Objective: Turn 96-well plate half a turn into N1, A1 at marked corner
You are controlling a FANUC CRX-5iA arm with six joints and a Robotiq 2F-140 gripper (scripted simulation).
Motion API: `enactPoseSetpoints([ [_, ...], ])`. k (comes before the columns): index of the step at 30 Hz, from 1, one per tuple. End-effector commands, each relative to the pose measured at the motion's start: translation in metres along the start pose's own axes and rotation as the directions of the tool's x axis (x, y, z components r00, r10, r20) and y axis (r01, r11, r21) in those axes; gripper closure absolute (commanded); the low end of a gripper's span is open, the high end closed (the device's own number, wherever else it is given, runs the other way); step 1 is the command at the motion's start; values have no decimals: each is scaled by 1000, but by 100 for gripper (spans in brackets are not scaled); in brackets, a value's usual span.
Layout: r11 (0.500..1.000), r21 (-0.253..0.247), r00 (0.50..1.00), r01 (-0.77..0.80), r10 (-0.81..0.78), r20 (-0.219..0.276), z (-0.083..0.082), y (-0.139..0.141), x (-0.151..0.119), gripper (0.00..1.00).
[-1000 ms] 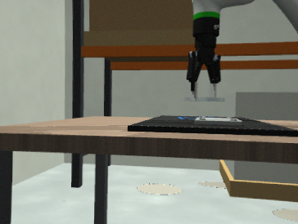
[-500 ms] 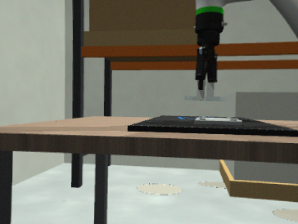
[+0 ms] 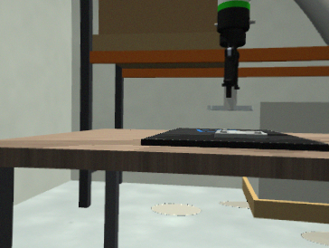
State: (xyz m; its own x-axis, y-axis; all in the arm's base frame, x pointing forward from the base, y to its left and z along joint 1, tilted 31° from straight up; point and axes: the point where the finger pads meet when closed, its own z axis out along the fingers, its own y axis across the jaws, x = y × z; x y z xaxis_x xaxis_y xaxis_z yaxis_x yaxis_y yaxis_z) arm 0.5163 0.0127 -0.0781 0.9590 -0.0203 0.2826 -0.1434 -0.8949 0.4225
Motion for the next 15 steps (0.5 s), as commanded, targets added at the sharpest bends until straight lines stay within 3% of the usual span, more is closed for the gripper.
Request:
enactPoseSetpoints([
  [1,1000,0,1000,1,-1,1,0,-9,-3,100],
  [15,1000,0,1000,1,-1,1,-2,-53,-17,100],
])
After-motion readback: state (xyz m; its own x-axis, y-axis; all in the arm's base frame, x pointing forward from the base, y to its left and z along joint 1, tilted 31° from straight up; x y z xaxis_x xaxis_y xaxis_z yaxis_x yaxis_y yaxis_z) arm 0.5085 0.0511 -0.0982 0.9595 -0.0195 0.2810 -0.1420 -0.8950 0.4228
